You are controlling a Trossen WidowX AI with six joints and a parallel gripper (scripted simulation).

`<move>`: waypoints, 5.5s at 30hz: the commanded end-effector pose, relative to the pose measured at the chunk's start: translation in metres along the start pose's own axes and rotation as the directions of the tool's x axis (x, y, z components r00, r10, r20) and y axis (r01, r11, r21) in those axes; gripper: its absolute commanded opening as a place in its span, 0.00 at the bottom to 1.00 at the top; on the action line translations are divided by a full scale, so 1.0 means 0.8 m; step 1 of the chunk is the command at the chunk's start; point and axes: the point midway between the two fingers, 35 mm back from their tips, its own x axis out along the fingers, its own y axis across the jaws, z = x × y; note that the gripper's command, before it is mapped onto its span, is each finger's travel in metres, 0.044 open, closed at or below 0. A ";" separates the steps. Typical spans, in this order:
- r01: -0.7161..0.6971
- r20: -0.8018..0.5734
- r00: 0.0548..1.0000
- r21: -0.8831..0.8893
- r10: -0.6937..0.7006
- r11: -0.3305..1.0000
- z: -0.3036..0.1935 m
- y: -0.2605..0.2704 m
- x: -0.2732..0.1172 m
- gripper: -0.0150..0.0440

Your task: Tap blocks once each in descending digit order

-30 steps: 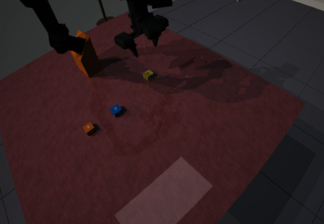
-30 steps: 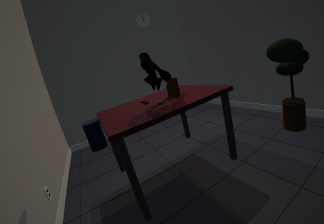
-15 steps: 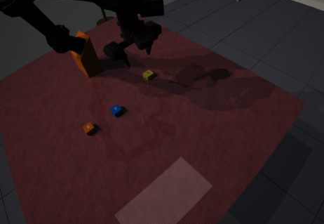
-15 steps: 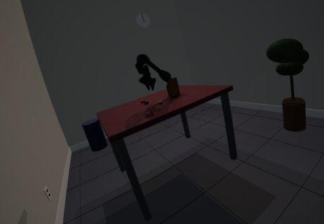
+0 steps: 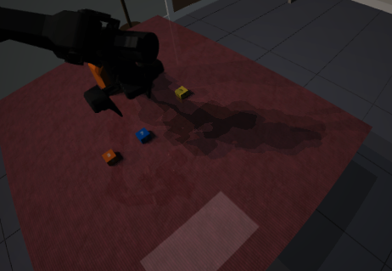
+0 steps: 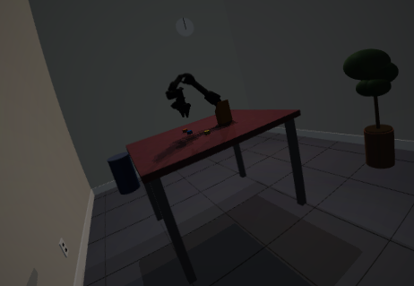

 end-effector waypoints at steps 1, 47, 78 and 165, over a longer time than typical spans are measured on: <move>0.005 -0.007 1.000 -0.002 -0.005 1.000 0.000 -0.005 0.031 0.80; 0.013 -0.007 1.000 -0.002 -0.013 1.000 -0.004 -0.009 0.140 0.29; 0.013 -0.007 1.000 -0.002 -0.013 1.000 -0.016 -0.157 -0.001 0.29; -0.011 -0.009 1.000 -0.009 0.011 1.000 -0.059 0.223 -0.003 0.29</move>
